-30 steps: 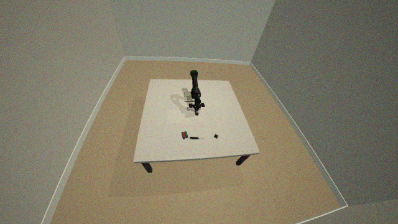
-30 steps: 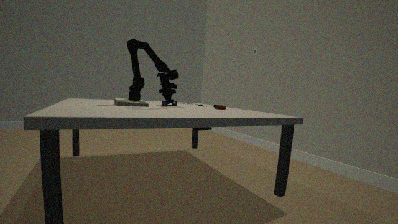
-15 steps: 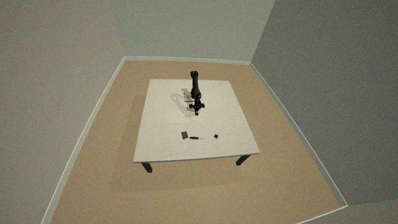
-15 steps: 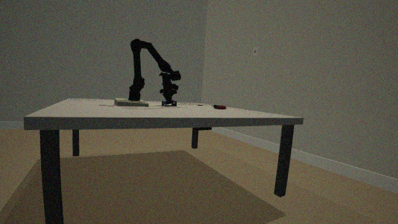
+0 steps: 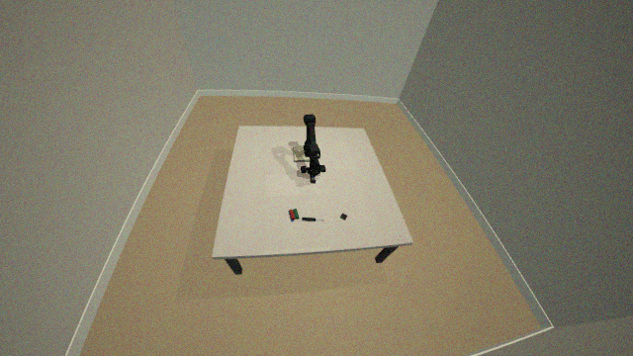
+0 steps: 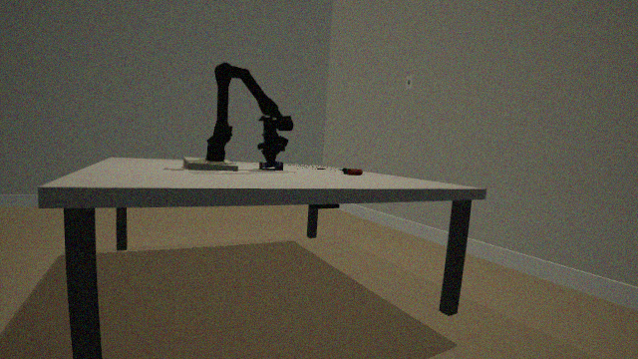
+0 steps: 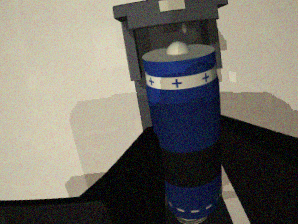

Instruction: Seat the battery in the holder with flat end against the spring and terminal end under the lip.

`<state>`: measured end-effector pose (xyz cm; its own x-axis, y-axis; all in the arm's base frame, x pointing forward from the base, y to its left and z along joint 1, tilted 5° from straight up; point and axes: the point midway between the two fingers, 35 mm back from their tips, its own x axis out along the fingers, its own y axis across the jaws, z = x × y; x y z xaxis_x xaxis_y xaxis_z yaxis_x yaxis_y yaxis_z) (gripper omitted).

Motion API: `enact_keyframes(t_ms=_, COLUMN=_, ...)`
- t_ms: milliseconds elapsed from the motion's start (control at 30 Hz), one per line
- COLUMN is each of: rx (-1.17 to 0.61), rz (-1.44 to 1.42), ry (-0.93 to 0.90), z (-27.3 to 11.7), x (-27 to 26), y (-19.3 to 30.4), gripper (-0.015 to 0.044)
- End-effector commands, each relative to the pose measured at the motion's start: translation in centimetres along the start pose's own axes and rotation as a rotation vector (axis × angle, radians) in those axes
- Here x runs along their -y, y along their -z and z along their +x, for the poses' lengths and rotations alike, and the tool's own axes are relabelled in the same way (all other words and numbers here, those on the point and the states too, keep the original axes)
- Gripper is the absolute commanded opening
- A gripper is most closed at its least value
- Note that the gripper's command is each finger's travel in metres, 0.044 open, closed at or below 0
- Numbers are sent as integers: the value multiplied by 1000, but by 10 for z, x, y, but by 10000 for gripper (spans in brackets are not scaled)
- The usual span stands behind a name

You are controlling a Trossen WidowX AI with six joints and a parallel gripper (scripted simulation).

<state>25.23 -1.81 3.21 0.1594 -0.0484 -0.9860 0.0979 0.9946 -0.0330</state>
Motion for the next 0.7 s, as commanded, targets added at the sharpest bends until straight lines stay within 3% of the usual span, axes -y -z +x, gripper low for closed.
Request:
enact_keyframes(t_ms=0, rx=-41, rz=5, ry=-3, z=2, x=0, y=3, gripper=85)
enact_keyframes(t_ms=667, rx=-155, rz=11, ry=2, z=5, x=0, y=1, gripper=85)
